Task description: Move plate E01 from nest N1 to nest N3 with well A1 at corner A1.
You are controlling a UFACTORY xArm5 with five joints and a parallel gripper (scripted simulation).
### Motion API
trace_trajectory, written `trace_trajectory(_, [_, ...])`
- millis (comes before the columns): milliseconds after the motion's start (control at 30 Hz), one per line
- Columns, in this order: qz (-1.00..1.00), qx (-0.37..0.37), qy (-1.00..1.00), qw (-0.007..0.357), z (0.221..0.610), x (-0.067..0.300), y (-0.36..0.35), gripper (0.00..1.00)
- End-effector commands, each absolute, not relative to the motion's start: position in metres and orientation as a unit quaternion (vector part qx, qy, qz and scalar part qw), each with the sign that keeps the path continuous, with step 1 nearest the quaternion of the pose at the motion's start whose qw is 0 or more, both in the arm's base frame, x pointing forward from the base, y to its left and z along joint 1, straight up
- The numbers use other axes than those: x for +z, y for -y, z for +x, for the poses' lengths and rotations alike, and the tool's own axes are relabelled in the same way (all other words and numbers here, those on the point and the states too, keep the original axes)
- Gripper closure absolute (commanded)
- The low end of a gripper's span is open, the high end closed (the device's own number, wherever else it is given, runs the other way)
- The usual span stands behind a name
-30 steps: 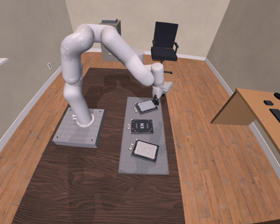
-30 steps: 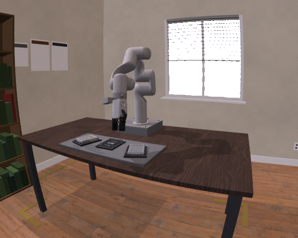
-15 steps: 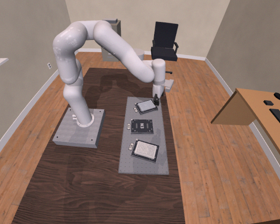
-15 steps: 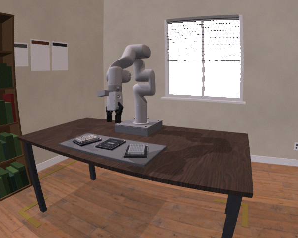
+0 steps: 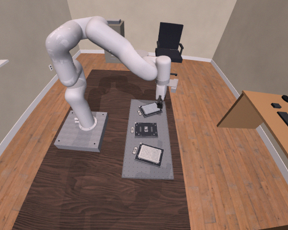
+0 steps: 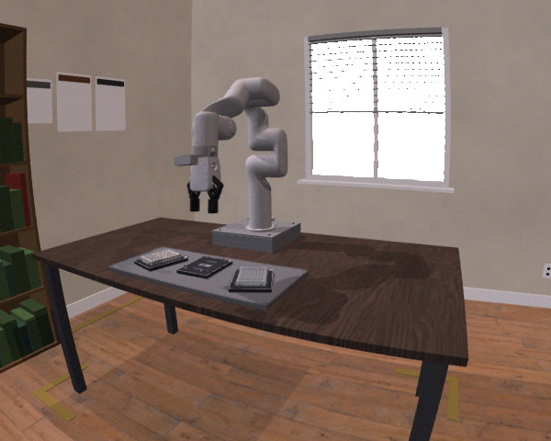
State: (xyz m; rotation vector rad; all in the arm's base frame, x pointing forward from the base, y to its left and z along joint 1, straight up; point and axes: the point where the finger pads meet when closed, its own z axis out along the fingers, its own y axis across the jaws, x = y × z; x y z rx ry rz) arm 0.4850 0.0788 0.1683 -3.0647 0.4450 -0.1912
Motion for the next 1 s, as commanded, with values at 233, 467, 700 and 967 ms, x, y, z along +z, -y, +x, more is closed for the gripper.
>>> trace_trajectory(233, [-0.993,-0.049,-0.108,0.011,0.465,0.195,-0.053,0.0])
trace_trajectory(467, [-0.997,-0.031,-0.066,0.005,0.448,0.213,-0.036,0.0])
trace_trajectory(700, [-1.0,-0.014,-0.027,0.001,0.429,0.23,-0.02,0.0])
trace_trajectory(967, [-0.996,-0.005,-0.093,-0.001,0.413,0.224,-0.001,0.0])
